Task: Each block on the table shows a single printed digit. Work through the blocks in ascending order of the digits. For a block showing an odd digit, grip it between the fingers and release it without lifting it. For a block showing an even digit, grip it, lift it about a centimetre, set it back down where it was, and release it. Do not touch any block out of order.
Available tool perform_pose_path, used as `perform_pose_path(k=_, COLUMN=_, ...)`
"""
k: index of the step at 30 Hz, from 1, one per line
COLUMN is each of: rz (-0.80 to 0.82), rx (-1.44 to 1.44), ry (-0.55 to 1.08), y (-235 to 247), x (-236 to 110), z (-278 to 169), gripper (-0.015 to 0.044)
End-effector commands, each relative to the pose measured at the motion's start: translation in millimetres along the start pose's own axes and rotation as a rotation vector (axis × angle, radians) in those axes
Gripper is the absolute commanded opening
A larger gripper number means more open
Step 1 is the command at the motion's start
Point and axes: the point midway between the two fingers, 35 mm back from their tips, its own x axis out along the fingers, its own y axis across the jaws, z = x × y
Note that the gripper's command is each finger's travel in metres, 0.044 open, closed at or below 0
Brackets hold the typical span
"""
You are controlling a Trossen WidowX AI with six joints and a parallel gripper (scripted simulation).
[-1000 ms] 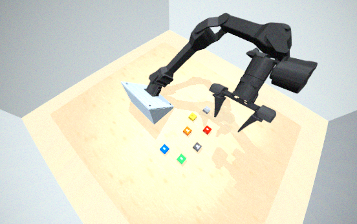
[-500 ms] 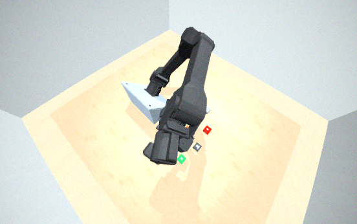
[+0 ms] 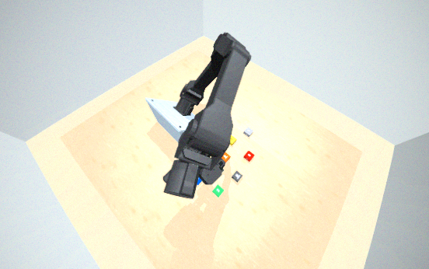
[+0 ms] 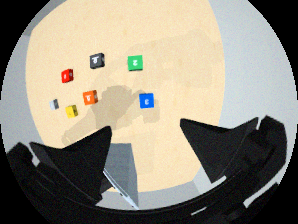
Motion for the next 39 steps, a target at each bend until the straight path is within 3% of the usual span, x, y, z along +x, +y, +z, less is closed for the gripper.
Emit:
perform_pose_path(k=1, rz=0.003, rx=0.007, ry=-0.006, y=-0.1, x=0.4, z=0.5, gripper=0.04)
perform_pose_path(k=10, rz=0.002, rx=0.008, ry=-0.006, y=2.4, x=0.1, z=1.7, gripper=0.04)
perform_pose_path(k=19, rz=0.011, rx=0.008, ry=-0.006, y=129.4, x=-0.1, z=36.9, gripper=0.04)
perform_pose_path(k=39, rz=0.012, rx=0.008, ry=-0.006, y=133.2, x=0.2, z=37.1, gripper=0.04)
